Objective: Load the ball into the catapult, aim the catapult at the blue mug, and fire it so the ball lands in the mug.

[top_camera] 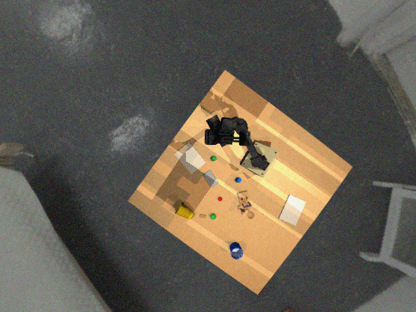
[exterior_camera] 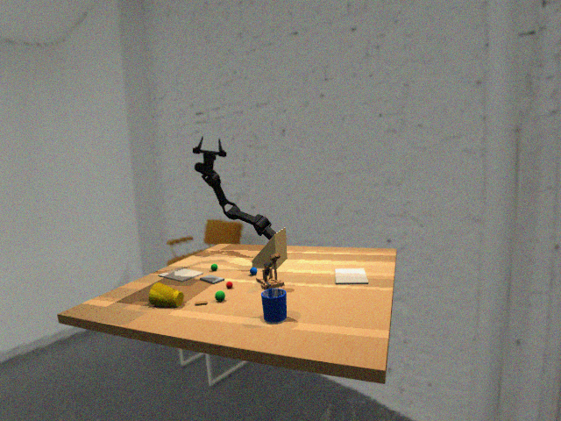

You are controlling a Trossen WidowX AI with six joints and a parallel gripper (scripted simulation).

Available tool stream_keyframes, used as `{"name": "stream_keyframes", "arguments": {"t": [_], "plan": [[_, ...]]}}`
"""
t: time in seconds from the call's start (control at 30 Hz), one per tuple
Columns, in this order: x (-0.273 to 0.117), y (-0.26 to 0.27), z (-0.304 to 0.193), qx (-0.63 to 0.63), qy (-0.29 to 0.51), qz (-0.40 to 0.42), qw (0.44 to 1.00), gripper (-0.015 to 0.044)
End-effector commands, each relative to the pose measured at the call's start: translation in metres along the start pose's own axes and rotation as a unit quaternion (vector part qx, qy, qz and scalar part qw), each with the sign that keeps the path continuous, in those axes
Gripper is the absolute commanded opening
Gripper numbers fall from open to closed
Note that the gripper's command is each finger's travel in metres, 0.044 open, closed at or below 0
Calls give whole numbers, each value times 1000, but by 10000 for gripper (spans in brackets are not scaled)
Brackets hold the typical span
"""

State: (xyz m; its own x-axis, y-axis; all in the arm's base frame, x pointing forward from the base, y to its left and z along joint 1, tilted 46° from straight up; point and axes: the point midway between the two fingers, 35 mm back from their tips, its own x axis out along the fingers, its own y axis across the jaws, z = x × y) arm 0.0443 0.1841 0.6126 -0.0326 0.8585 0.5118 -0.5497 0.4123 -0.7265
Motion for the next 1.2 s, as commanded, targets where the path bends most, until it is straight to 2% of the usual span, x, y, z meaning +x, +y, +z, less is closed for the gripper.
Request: {"name": "stream_keyframes", "arguments": {"t": [0.0,0.3,0.57,0.87,1.17], "plan": [[13,5,-50,49,64,-1,997,440],[26,20,-149,126,195,-9,973,440],[19,41,-235,181,313,-18,932,440],[-7,73,-323,229,442,-26,867,440],[-54,105,-398,241,561,-23,792,440]]}}
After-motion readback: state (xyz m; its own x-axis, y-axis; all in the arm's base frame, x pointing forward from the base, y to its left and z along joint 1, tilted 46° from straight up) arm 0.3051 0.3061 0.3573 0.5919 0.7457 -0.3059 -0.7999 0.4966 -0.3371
